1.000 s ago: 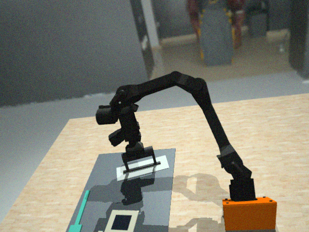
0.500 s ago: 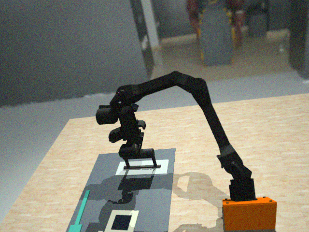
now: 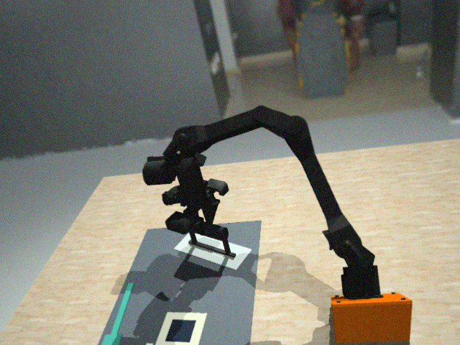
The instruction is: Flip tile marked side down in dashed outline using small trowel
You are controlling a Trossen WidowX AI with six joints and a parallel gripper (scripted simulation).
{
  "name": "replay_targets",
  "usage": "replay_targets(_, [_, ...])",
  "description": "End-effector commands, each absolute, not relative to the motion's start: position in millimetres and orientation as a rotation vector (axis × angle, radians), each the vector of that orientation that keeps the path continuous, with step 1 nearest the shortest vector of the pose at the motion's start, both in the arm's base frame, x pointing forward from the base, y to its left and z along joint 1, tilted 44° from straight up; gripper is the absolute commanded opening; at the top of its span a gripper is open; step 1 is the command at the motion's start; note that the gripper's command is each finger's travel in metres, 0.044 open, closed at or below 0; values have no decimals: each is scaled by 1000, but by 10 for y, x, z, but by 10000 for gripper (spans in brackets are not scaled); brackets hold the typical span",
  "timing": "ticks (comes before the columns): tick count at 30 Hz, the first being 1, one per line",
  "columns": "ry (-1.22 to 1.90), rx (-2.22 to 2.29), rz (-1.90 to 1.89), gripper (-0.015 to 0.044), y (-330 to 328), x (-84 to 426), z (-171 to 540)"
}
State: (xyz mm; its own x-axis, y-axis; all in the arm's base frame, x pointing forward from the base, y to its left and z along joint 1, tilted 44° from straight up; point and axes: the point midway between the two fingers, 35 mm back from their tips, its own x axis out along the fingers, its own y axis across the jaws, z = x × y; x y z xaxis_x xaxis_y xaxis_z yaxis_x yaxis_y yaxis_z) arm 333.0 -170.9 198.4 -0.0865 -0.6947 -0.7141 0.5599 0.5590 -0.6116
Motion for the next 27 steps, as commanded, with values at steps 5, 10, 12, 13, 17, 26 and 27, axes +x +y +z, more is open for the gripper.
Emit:
replay_targets(5, [1152, 46, -1192, 130, -1719, 3328, 1986])
replay_targets(10, [1063, 157, -1274, 130, -1719, 3328, 1986])
replay_targets(12, [1030, 197, -1303, 130, -1719, 3328, 1986])
replay_targets(13, [1021, 207, -1311, 130, -1719, 3328, 1986])
replay_targets(17, [1018, 211, -1313, 130, -1719, 3328, 1986])
replay_targets(26, [1018, 211, -1313, 270, -1719, 3328, 1986])
replay_targets(27, [1018, 211, -1313, 270, -1719, 3328, 1986])
